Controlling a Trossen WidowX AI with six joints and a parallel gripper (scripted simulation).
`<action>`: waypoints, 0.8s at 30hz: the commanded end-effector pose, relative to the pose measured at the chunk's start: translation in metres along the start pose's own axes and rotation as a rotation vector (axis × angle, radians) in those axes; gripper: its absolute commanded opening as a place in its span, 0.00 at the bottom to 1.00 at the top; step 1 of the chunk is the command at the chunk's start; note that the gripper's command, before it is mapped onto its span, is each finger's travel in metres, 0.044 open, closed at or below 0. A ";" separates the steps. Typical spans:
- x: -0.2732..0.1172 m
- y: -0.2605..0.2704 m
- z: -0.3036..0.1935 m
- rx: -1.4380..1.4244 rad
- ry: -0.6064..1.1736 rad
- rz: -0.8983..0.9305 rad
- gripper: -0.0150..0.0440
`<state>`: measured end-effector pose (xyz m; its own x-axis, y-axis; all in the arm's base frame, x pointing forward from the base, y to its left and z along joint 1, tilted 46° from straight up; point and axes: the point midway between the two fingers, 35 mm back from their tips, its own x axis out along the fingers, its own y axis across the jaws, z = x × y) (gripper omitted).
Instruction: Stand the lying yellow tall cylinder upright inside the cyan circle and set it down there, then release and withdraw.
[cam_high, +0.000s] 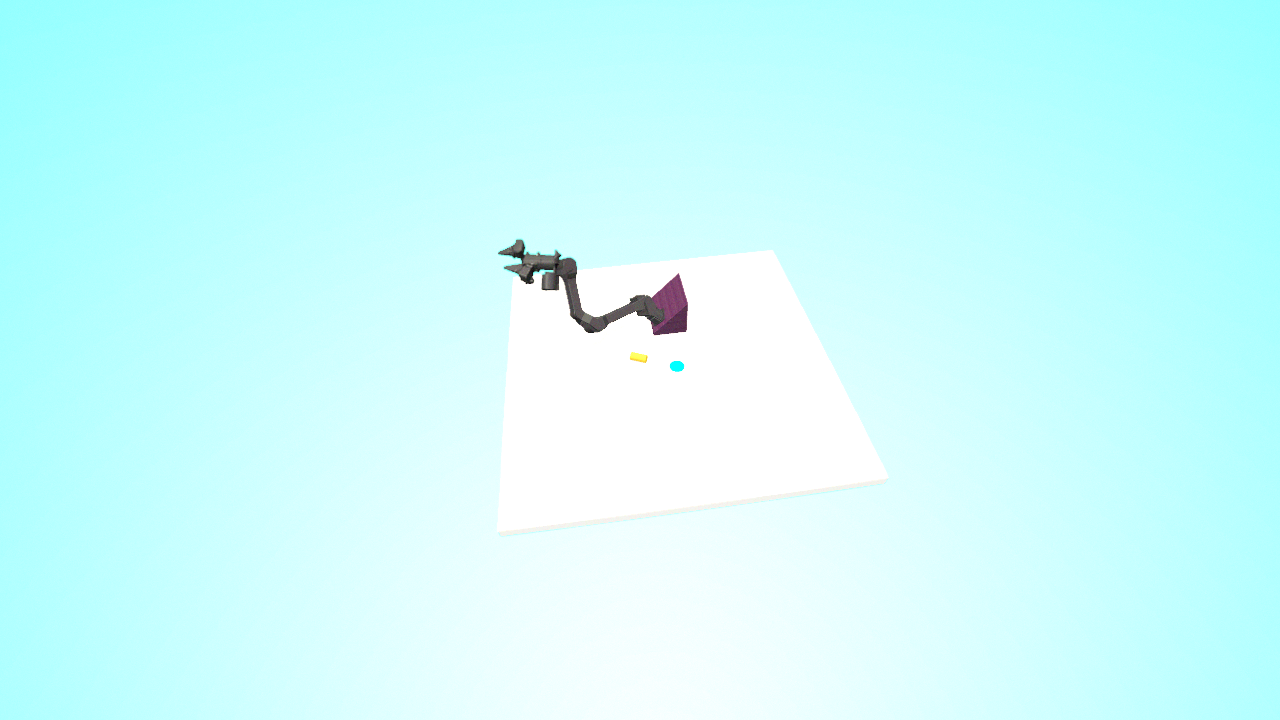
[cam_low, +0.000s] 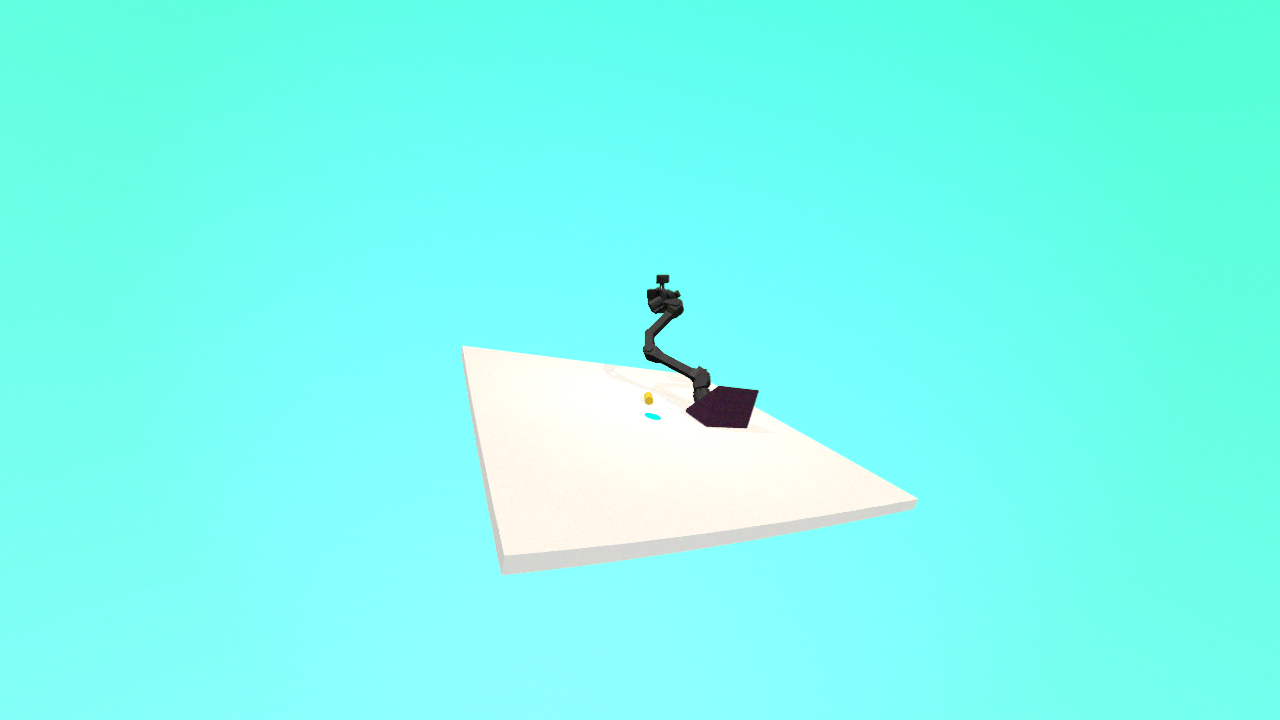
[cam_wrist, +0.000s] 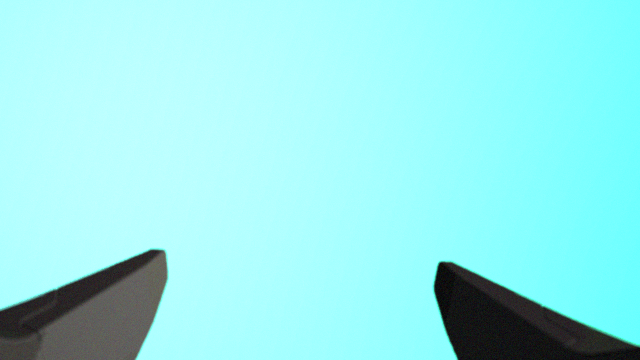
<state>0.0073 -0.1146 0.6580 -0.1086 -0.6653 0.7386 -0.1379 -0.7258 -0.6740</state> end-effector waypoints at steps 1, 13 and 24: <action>0.000 -0.001 -0.002 0.000 0.005 -0.004 0.89; -0.038 -0.063 -0.108 -0.006 0.359 -0.299 0.78; -0.126 -0.127 -0.180 -0.077 0.704 -0.622 0.78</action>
<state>-0.1236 0.0503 0.6651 -0.5229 -0.0325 0.8518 -0.3596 -0.8976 -0.2550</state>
